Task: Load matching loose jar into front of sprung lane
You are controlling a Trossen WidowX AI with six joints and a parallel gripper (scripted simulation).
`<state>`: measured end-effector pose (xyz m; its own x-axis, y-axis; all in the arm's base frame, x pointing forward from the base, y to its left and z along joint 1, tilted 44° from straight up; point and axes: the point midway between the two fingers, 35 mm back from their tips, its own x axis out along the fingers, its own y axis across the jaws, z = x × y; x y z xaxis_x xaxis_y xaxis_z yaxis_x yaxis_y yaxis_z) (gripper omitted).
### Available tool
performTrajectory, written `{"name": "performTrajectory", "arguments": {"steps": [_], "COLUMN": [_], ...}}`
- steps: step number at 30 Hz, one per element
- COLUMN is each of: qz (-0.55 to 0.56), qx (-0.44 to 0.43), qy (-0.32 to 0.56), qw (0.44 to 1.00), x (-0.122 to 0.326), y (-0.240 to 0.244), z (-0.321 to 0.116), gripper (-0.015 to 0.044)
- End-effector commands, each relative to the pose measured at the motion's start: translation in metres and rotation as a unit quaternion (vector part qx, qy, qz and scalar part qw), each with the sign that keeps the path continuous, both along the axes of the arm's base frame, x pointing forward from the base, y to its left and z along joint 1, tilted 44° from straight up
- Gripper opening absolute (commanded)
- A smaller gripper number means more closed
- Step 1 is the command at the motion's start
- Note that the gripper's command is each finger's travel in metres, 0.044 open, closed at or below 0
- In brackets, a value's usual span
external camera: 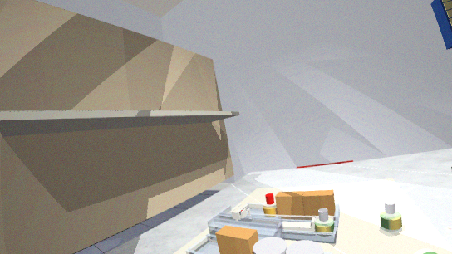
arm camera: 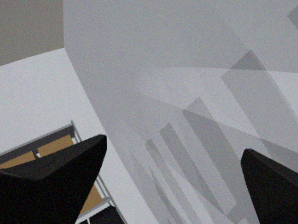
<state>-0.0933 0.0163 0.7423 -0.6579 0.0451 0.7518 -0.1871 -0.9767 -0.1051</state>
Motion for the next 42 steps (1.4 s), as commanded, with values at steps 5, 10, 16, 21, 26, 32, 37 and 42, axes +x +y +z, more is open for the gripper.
{"name": "performTrajectory", "arguments": {"steps": [5,10,16,21,26,32,37,42], "qz": [0.027,0.094,0.179,0.257,0.337,0.424,0.485,0.534], "qx": [0.041,0.138,0.246,0.334,0.417,0.509,0.579,0.643], "qy": [-0.007,-0.020,-0.026,-0.031,-0.034,-0.035,-0.035,-0.035], "qw": [0.999,0.986,0.952,0.906,0.843,0.748,0.654,0.548], "x": [-0.011,-0.025,-0.024,-0.008,0.025,0.077,0.129,0.182], "y": [-0.030,-0.103,-0.188,-0.260,-0.319,-0.371,-0.398,-0.406], "z": [-0.006,-0.026,-0.062,-0.104,-0.155,-0.225,-0.288,-0.353], "gripper": [0.0440,0.0440,0.0440,0.0440,0.0440,0.0440,0.0440,0.0440]}}
